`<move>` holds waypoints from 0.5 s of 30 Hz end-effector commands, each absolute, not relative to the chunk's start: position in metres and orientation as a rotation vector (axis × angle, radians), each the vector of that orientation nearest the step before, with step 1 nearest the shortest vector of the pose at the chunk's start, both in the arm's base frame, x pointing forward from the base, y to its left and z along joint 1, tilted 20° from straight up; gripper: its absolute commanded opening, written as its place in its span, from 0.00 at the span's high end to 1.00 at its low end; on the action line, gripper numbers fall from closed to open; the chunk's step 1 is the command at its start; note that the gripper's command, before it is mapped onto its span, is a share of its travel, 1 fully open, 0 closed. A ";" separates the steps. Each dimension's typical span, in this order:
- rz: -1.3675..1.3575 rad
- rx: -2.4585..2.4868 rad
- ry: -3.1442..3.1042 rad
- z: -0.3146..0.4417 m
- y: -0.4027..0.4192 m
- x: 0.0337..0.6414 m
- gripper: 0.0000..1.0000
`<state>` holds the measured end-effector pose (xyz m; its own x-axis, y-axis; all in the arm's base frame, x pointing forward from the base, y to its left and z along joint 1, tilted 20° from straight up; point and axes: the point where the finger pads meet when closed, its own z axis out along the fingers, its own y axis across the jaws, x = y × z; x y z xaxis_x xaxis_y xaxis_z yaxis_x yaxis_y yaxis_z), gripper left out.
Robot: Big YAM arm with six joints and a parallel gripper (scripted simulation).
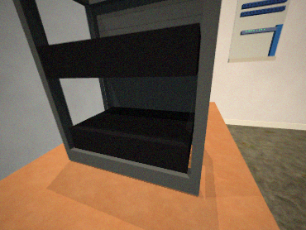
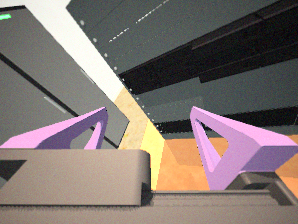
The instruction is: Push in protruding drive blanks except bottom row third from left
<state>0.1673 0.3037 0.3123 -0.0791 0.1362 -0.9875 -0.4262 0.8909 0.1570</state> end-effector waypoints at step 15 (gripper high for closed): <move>0.834 0.309 1.486 0.325 0.229 0.178 0.00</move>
